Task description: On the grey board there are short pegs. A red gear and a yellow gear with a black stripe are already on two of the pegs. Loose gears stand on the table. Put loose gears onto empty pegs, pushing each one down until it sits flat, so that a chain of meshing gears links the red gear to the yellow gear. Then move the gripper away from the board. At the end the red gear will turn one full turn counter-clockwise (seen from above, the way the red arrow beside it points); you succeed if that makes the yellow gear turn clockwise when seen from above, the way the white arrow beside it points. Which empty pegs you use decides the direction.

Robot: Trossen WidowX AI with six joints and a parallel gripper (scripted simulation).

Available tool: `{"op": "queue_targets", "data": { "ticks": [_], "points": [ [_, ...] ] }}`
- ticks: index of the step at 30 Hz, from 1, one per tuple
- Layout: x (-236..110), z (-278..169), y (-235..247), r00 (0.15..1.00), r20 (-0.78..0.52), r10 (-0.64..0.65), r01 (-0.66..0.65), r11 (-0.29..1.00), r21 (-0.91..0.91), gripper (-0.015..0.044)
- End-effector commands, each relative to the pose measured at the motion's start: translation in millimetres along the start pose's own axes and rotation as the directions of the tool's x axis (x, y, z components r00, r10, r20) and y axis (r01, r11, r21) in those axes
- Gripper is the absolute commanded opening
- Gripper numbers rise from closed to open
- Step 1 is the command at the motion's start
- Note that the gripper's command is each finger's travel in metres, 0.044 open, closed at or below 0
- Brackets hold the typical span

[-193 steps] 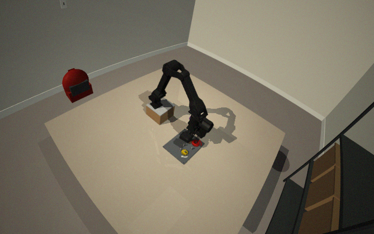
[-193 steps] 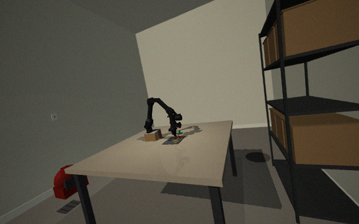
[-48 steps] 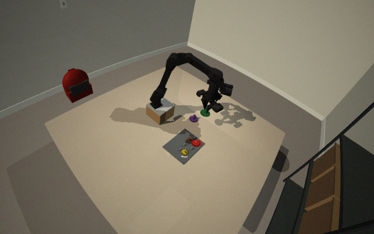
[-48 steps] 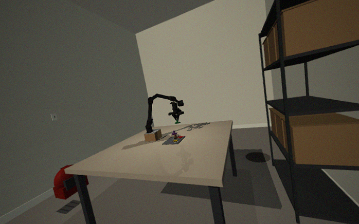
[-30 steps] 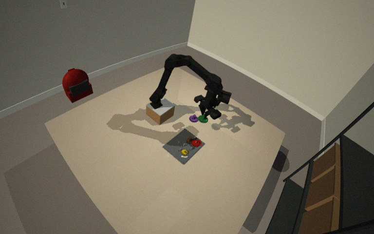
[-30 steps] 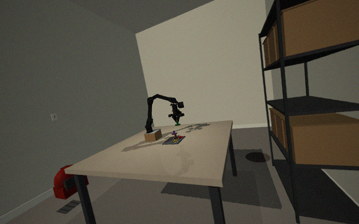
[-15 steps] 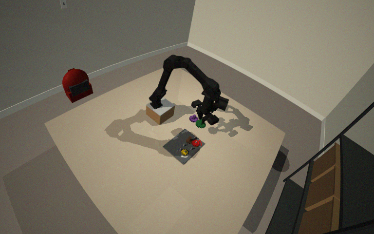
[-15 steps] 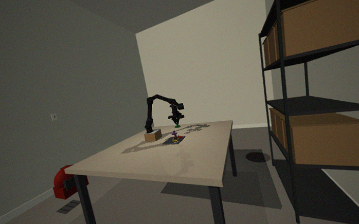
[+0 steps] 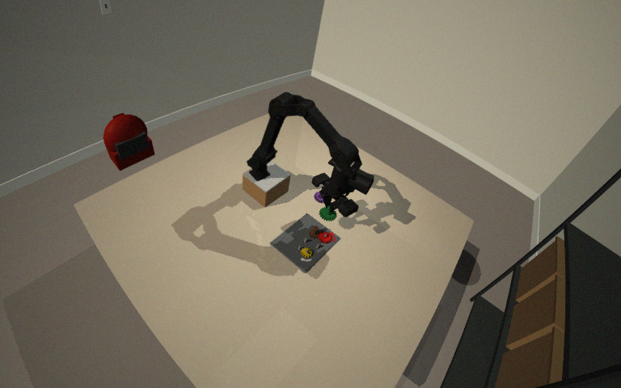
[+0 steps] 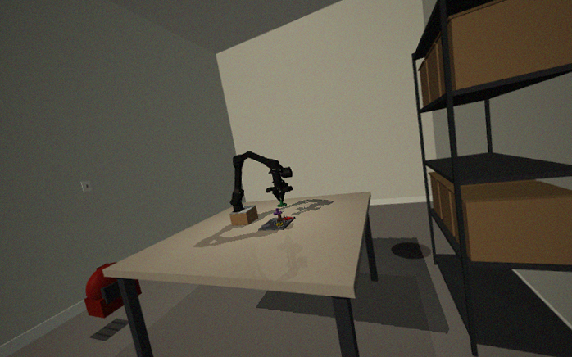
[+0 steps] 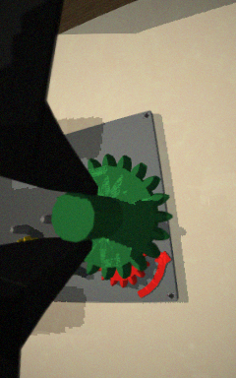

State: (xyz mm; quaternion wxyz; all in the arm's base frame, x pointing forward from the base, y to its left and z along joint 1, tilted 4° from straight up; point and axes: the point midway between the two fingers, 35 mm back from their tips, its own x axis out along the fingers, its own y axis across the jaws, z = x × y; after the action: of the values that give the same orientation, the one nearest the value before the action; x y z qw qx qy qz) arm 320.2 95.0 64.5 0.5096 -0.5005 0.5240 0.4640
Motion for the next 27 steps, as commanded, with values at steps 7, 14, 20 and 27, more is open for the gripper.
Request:
{"op": "queue_targets", "data": {
  "ticks": [7, 14, 20, 27],
  "points": [
    [8, -24, -7, 1.000, -0.005, -0.008, 0.008, 1.000, -0.008, 0.0000],
    [14, -41, -10, 1.000, -0.008, -0.008, 0.008, 1.000, -0.010, 0.0000],
    [19, -56, -13, 1.000, -0.011, -0.009, 0.008, 1.000, -0.013, 0.0000],
    [25, -73, -14, 1.000, -0.015, -0.009, 0.009, 1.000, -0.016, 0.0000]
  ]
}}
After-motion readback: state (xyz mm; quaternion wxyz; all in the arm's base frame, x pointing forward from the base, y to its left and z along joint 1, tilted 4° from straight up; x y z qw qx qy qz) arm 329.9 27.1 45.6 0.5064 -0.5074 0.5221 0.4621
